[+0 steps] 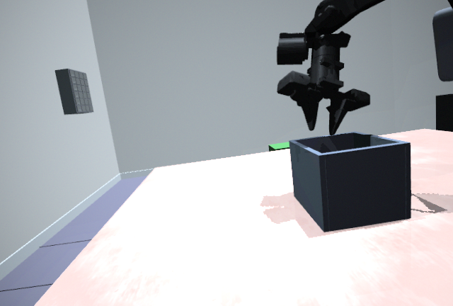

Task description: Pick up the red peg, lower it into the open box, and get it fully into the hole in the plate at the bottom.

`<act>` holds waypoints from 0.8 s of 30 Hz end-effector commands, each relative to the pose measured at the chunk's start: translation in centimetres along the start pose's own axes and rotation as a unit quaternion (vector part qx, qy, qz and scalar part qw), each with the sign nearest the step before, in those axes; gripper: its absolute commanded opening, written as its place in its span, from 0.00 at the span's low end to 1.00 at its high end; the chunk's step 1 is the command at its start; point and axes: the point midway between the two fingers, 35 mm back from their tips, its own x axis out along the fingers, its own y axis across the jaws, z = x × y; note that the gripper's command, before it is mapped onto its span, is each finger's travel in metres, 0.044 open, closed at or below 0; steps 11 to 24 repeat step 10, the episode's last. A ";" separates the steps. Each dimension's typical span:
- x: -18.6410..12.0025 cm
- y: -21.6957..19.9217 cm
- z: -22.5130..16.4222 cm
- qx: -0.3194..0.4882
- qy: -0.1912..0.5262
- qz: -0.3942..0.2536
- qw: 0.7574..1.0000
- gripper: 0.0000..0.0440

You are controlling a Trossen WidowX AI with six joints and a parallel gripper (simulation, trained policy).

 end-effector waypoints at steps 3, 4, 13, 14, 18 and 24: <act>-1.4 1.0 0.2 -0.008 0.008 0.024 1.000 0.52; -1.7 1.2 0.3 -0.010 0.009 0.029 0.999 0.53; -3.9 2.6 0.7 -0.031 0.009 0.063 0.997 0.57; -3.9 2.6 0.7 -0.031 0.009 0.063 0.997 0.57; -3.9 2.6 0.7 -0.031 0.009 0.063 0.997 0.57; -3.9 2.6 0.7 -0.031 0.009 0.063 0.997 0.57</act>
